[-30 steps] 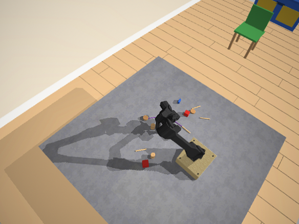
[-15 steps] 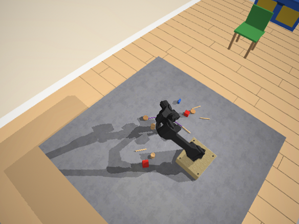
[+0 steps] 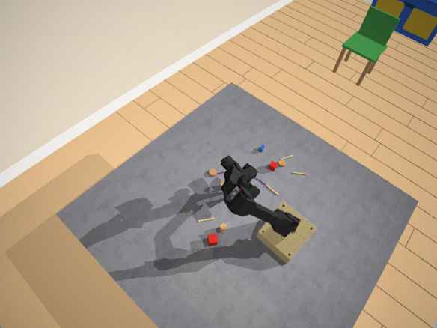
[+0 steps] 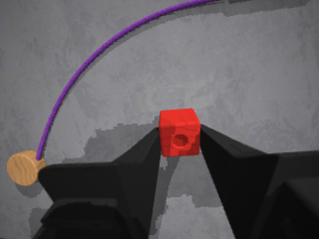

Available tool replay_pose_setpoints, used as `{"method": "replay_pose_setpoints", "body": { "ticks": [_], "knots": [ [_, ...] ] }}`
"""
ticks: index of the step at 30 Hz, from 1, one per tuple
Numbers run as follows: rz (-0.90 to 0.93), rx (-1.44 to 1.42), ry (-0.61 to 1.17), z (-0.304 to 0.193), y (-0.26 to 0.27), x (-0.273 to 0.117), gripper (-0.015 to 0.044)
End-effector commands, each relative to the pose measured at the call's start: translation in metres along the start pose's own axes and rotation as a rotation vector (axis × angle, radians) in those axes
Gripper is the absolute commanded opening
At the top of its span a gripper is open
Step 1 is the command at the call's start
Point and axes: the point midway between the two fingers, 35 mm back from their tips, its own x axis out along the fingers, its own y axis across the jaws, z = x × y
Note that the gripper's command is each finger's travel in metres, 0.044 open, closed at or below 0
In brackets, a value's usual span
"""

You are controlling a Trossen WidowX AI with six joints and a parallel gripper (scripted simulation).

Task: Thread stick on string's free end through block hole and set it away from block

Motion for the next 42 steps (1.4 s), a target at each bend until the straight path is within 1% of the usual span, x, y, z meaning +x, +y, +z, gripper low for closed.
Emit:
{"method": "replay_pose_setpoints", "body": {
  "ticks": [1, 9, 12, 22, 33, 42],
  "knots": [
    [0.000, 0.004, -0.059, -0.004, -0.002, 0.000, 0.0000],
    [-0.001, 0.004, -0.204, -0.013, -0.002, 0.003, 0.0000],
    [-0.004, 0.005, -0.230, -0.015, -0.002, 0.003, 0.0000],
    [-0.001, 0.004, -0.394, -0.025, -0.002, 0.005, 0.0000],
    [0.000, 0.004, -0.406, -0.026, -0.002, 0.005, 0.0000],
    [-0.013, 0.010, -0.531, -0.032, -0.003, 0.008, 0.0000]
  ]
}}
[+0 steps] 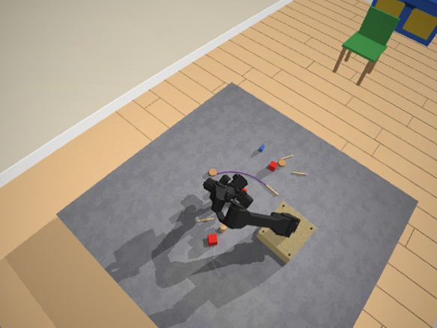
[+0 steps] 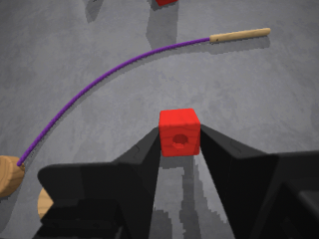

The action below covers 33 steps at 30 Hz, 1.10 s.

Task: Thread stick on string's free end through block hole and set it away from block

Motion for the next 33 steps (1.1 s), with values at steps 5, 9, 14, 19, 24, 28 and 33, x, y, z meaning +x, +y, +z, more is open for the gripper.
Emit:
{"method": "replay_pose_setpoints", "body": {
  "ticks": [5, 9, 14, 19, 24, 28, 33],
  "knots": [
    [0.004, 0.000, -0.113, -0.008, 0.002, -0.002, 0.0000],
    [-0.001, 0.000, -0.087, -0.005, 0.000, -0.001, 0.0079],
    [-0.001, 0.000, -0.087, -0.005, 0.000, -0.001, 0.0210],
    [0.001, 0.002, -0.090, 0.003, 0.002, -0.055, 0.0238],
    [0.001, 0.002, -0.090, 0.005, 0.001, -0.066, 0.0238],
    [0.001, 0.002, -0.090, 0.005, 0.001, -0.066, 0.0238],
    [0.001, 0.002, -0.090, 0.005, 0.001, -0.066, 0.0238]
  ]
}}
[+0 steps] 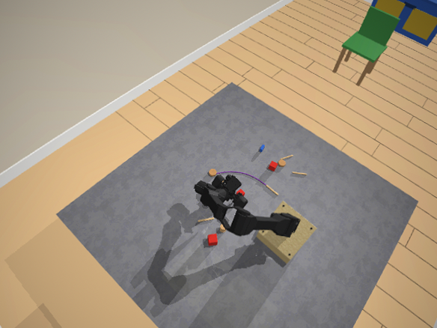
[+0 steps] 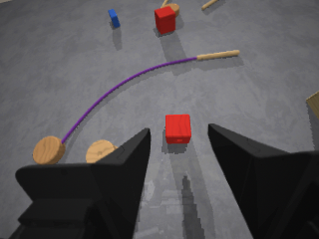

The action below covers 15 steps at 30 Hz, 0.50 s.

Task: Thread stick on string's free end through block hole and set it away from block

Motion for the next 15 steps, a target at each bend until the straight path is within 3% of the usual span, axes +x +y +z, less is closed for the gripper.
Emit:
{"method": "replay_pose_setpoints", "body": {
  "ticks": [1, 3, 11, 15],
  "knots": [
    [0.003, -0.002, -0.001, 0.001, 0.001, -0.002, 0.0238],
    [0.003, -0.002, -0.001, 0.001, 0.001, -0.002, 0.0238],
    [-0.028, -0.550, 0.151, 0.005, -0.003, 0.014, 0.0440],
    [0.010, -0.884, 0.252, 0.008, -0.005, 0.022, 0.0440]
  ]
}}
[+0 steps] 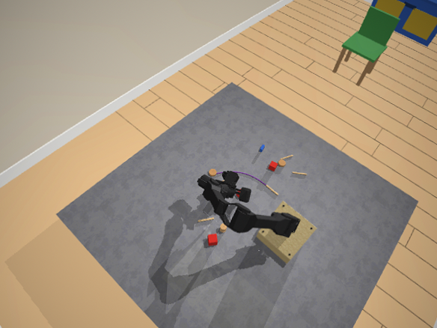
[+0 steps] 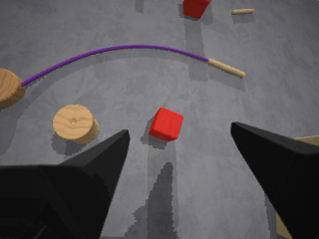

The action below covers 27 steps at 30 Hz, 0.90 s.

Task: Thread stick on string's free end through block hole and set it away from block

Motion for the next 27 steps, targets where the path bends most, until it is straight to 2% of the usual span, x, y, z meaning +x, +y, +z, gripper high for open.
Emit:
{"method": "replay_pose_setpoints", "body": {
  "ticks": [1, 7, 12, 27],
  "knots": [
    [0.051, -0.505, 0.138, 0.004, -0.007, 0.013, 0.0440],
    [0.193, -0.991, 0.225, 0.008, -0.010, 0.021, 0.0440],
    [0.300, -1.211, 0.249, 0.011, -0.011, 0.025, 0.0440],
    [0.645, -1.870, 0.136, 0.019, -0.014, 0.029, 0.0440]
  ]
}}
